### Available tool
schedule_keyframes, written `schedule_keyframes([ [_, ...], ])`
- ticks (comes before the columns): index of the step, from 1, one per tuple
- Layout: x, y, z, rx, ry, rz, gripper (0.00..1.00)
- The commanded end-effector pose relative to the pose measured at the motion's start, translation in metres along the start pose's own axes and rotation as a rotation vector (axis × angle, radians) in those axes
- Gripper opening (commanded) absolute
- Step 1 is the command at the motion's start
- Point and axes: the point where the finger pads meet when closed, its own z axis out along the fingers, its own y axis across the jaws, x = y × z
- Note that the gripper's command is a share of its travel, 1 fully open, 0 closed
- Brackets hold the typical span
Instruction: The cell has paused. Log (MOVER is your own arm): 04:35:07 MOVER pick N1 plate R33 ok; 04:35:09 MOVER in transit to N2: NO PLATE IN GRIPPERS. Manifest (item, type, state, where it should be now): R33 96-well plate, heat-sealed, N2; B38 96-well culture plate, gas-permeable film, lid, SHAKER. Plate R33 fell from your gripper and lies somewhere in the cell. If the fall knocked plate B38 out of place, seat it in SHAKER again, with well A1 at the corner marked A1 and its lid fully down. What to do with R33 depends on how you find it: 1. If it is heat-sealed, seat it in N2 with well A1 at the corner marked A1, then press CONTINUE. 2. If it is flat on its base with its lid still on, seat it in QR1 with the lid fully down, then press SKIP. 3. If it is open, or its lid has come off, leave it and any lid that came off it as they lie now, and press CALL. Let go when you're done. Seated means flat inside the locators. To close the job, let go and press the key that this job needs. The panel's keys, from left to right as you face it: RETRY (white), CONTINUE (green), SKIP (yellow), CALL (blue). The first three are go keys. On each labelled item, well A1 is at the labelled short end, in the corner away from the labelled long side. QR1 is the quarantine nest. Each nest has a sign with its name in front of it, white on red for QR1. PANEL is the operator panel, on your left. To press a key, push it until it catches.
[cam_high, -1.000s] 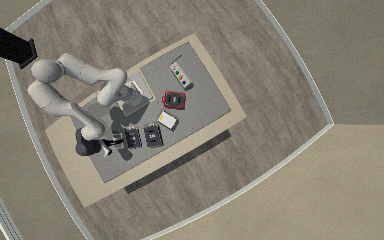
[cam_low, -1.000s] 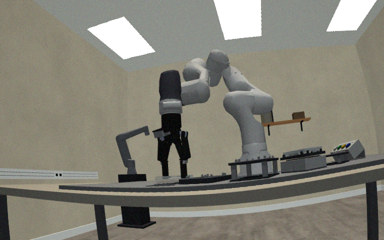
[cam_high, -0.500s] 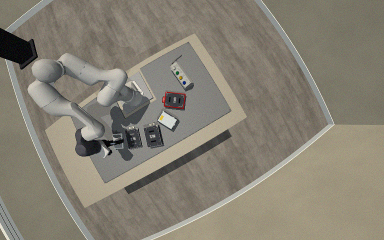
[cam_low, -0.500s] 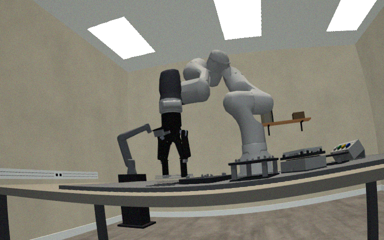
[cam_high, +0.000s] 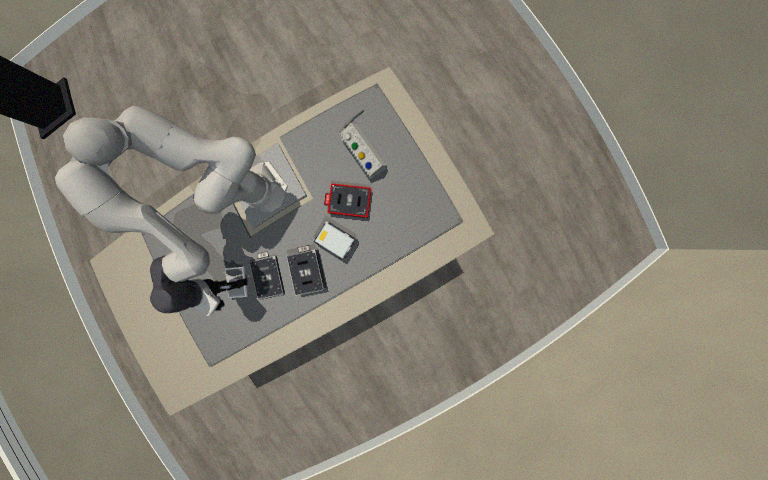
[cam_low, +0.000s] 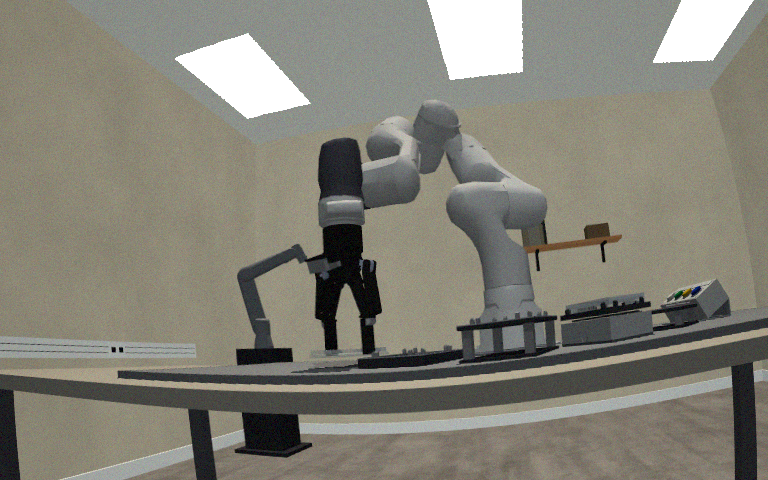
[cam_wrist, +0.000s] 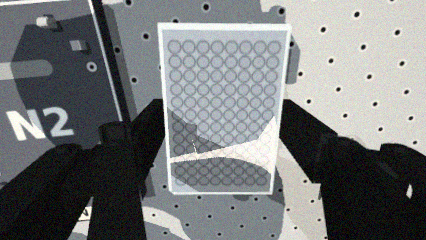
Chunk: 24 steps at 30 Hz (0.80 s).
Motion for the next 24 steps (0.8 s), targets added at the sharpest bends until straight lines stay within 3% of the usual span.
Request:
schedule_keyframes([
  [1, -0.001, 0.000, -0.001, 0.003, -0.003, -0.002, 0.10],
  [24, -0.001, 0.000, -0.024, 0.003, -0.003, -0.002, 0.10],
])
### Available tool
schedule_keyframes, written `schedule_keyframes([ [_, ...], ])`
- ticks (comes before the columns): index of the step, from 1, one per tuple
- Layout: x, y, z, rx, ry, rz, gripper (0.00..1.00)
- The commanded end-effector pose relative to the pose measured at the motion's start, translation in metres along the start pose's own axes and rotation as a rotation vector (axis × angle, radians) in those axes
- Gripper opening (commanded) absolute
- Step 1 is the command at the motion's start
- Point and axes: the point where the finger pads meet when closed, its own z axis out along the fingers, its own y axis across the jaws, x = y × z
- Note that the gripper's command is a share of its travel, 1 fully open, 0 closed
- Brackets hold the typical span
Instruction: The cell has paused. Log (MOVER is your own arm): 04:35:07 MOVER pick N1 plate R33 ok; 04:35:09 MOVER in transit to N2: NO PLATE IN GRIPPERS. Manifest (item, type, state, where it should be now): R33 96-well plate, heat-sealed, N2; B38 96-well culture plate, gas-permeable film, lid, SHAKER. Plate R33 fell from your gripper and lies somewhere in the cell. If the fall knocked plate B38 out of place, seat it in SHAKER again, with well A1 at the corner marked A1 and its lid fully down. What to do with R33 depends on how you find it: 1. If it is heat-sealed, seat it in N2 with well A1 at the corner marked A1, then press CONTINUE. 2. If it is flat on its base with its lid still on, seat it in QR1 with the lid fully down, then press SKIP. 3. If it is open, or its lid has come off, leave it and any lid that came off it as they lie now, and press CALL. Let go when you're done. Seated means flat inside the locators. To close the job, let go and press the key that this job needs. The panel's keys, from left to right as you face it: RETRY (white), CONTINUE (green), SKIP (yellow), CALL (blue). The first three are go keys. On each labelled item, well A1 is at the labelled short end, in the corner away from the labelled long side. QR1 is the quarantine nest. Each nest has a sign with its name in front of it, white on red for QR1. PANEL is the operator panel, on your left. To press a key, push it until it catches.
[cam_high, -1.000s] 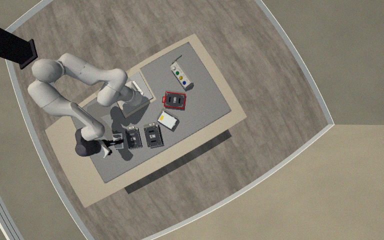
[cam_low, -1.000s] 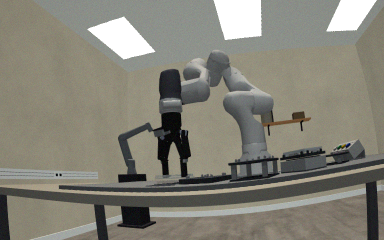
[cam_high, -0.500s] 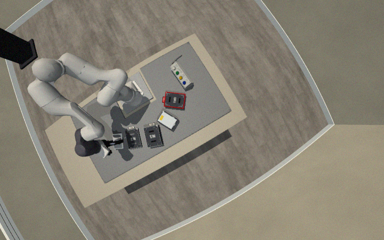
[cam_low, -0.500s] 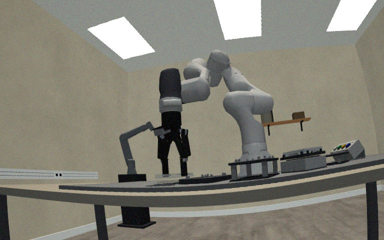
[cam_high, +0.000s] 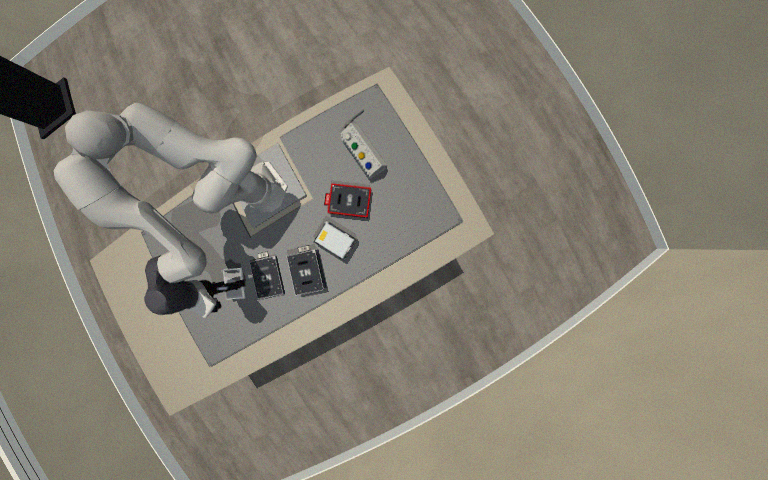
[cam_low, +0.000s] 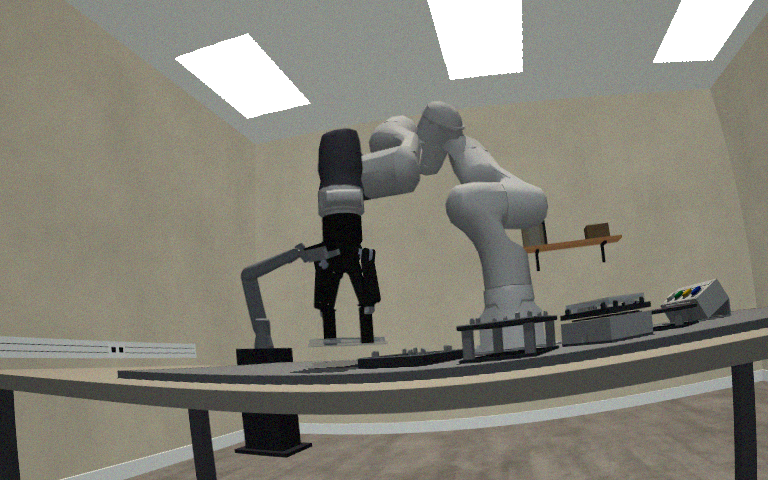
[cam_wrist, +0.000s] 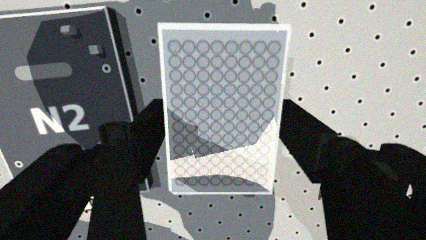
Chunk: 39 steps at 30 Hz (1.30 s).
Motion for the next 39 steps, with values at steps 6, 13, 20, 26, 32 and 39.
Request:
schedule_keyframes([
  [6, -0.004, 0.001, -0.013, 0.002, -0.012, -0.005, 0.10],
  [13, -0.004, 0.001, -0.030, 0.002, -0.012, -0.005, 0.10],
  [20, -0.003, 0.001, -0.043, 0.002, -0.012, -0.005, 0.10],
  [26, -0.003, 0.001, -0.059, 0.002, -0.012, -0.005, 0.10],
  [32, -0.003, 0.001, -0.073, 0.002, -0.012, -0.005, 0.10],
  [39, -0.003, 0.001, -0.082, 0.002, -0.012, -0.005, 0.10],
])
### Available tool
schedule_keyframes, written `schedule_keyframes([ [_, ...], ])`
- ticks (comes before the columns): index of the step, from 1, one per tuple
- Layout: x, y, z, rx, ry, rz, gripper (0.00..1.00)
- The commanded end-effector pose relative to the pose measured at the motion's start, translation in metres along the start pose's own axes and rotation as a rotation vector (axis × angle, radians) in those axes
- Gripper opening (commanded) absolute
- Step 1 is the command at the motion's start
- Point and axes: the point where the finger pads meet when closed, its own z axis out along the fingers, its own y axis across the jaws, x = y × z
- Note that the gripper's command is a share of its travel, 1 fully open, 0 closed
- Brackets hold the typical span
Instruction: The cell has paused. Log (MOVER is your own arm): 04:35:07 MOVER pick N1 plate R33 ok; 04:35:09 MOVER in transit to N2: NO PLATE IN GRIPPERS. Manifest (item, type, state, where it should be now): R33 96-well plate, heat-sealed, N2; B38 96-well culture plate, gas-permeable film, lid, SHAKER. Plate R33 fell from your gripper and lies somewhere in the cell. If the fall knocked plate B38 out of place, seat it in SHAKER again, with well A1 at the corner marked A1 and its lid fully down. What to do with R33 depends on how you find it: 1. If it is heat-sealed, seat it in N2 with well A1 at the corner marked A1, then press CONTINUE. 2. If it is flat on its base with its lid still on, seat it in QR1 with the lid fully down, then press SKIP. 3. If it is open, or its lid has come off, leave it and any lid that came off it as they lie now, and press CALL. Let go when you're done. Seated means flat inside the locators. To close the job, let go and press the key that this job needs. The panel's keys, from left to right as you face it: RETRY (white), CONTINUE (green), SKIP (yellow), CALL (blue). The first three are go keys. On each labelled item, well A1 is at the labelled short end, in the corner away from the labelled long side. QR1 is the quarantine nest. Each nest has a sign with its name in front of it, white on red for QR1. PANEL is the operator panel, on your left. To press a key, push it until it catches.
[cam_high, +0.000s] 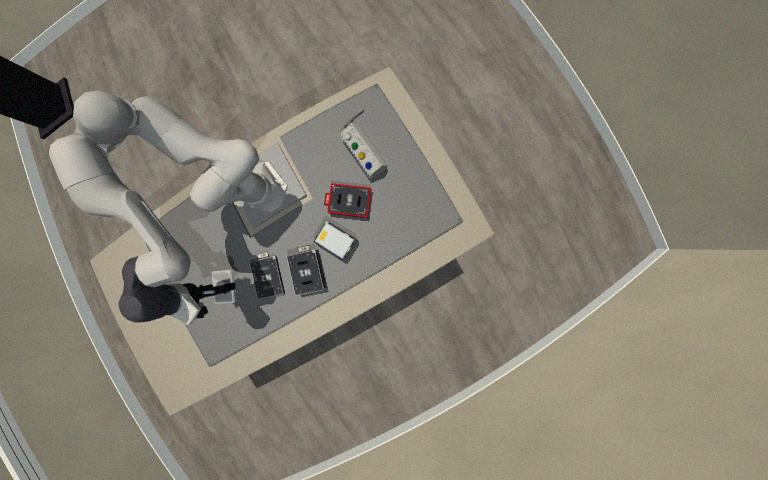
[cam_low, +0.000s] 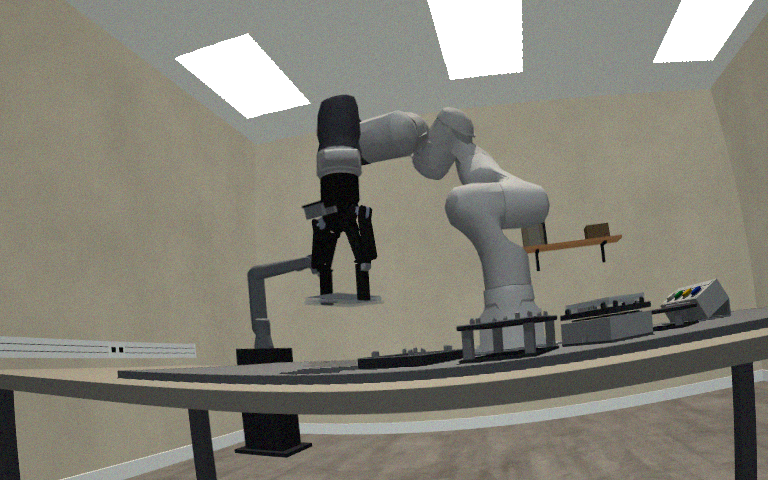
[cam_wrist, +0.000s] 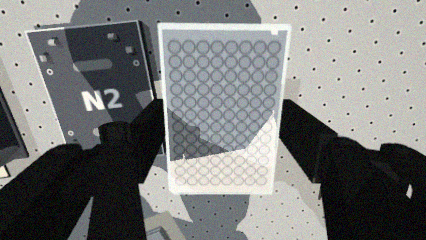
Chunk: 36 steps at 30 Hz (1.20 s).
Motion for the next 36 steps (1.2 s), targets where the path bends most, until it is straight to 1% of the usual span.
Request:
schedule_keyframes([
  [1, -0.0048, 0.0002, -0.0048, 0.003, -0.014, -0.007, 0.10],
  [11, -0.0047, 0.0002, -0.0128, 0.003, -0.014, -0.007, 0.10],
  [36, -0.0047, 0.0002, -0.0134, 0.003, -0.014, -0.007, 0.10],
])
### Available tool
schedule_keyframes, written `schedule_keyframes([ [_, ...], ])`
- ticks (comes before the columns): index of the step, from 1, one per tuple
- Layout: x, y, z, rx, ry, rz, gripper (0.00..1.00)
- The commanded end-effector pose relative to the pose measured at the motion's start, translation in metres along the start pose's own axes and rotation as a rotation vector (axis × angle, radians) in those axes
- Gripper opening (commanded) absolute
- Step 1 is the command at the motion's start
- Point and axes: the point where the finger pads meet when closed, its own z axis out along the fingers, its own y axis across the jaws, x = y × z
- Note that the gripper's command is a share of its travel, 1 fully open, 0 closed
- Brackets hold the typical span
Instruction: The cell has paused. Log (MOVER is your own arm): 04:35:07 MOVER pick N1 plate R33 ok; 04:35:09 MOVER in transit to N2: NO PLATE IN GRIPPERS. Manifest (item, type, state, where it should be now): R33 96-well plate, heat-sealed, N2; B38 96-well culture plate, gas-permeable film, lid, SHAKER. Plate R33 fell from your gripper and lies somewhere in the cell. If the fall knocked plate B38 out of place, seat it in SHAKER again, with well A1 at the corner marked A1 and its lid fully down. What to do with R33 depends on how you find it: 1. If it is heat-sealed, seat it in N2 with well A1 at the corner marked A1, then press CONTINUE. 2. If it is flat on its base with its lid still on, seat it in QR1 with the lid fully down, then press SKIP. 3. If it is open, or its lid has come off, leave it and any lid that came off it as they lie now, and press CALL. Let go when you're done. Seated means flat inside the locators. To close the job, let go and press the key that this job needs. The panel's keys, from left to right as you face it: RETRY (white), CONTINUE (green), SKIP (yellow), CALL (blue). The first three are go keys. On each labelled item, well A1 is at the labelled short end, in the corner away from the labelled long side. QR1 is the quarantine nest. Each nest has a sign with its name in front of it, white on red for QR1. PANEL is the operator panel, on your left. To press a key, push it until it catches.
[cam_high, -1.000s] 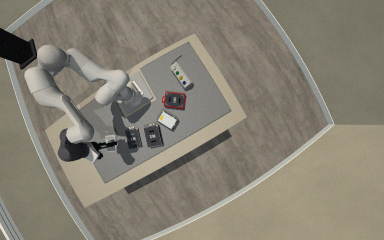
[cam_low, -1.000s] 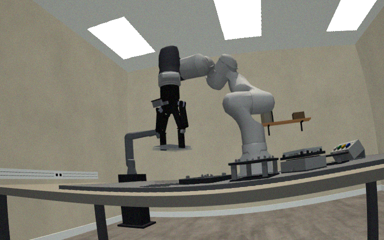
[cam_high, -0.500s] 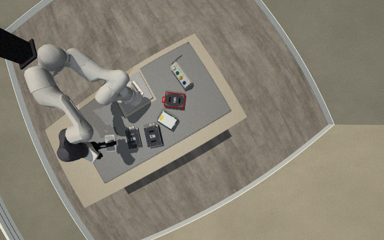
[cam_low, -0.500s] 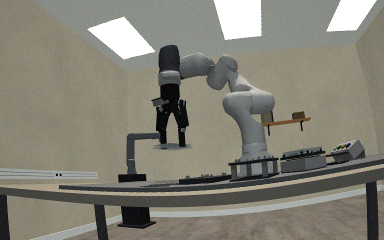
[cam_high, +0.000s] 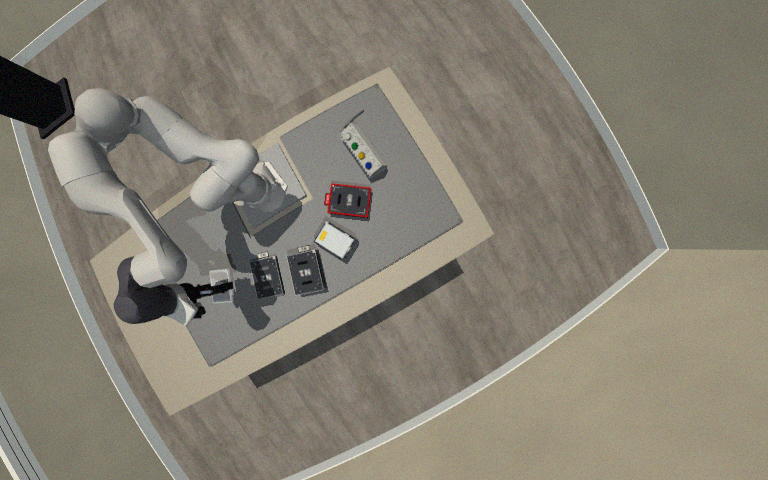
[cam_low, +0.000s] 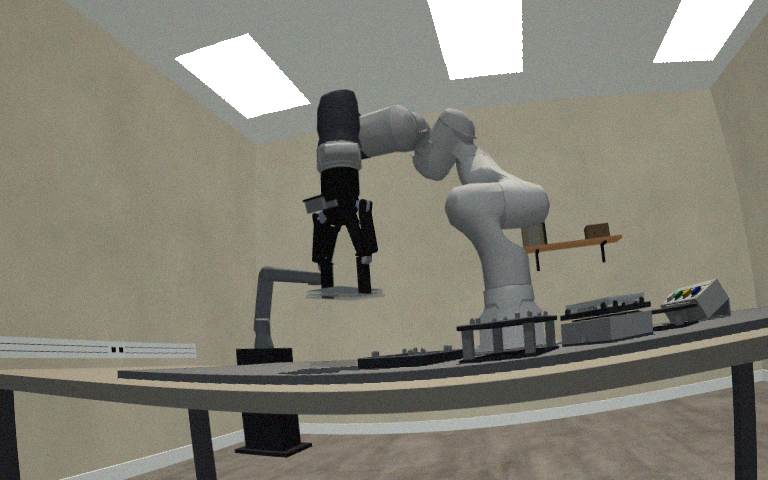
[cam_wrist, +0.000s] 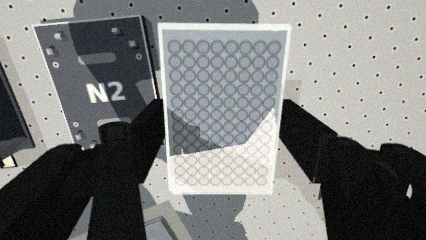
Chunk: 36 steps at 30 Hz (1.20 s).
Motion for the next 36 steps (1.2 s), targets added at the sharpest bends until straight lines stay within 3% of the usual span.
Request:
schedule_keyframes([
  [1, -0.001, 0.000, -0.001, 0.003, -0.002, -0.002, 0.10],
  [19, 0.000, -0.003, -0.001, 0.003, -0.001, -0.004, 0.10],
  [22, 0.002, -0.031, -0.001, 0.006, 0.000, -0.027, 0.10],
  [27, -0.002, -0.111, -0.001, 0.007, -0.001, -0.092, 0.10],
  [29, -0.002, -0.111, -0.001, 0.007, -0.001, -0.092, 0.10],
  [32, -0.008, -0.135, -0.001, 0.003, -0.002, -0.111, 0.10],
  [36, -0.008, -0.137, -0.001, 0.002, -0.002, -0.113, 0.10],
])
